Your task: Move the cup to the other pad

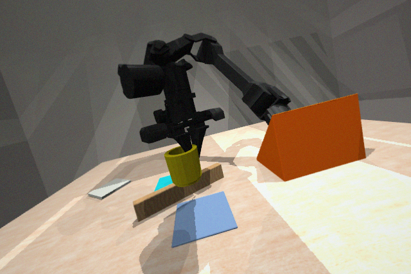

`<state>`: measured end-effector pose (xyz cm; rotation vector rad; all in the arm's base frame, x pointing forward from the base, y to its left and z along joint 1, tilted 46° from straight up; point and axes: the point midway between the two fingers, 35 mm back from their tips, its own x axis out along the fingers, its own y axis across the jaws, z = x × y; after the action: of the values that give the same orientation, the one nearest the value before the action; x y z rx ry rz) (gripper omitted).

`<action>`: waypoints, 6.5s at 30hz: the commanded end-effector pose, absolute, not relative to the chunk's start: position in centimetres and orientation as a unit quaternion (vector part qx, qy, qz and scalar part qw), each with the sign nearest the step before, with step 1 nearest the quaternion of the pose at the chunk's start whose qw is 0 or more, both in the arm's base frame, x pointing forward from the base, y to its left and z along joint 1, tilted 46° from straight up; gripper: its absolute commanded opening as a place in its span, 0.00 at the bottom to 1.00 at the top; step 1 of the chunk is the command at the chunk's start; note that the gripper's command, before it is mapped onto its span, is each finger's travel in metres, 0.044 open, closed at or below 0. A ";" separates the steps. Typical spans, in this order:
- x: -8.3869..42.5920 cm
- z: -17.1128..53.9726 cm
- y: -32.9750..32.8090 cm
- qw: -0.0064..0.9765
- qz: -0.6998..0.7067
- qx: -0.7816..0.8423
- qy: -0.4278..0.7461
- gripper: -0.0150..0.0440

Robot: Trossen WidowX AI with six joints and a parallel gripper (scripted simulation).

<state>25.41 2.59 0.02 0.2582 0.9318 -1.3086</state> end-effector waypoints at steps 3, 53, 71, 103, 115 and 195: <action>26.0 1.3 1.4 0.689 -0.583 0.114 0.416 0.25; 30.3 11.1 -7.8 0.689 -0.585 0.113 0.413 0.25; 30.4 9.9 -9.3 0.689 -0.585 0.113 0.413 0.25; 30.2 6.8 -12.6 0.689 -0.585 0.112 0.412 0.25; 30.2 7.0 -12.4 0.689 -0.586 0.116 0.411 0.25; 30.7 14.4 -4.5 0.689 -0.584 0.113 0.414 1.00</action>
<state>30.73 -5.08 13.92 0.2464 0.9261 -1.3024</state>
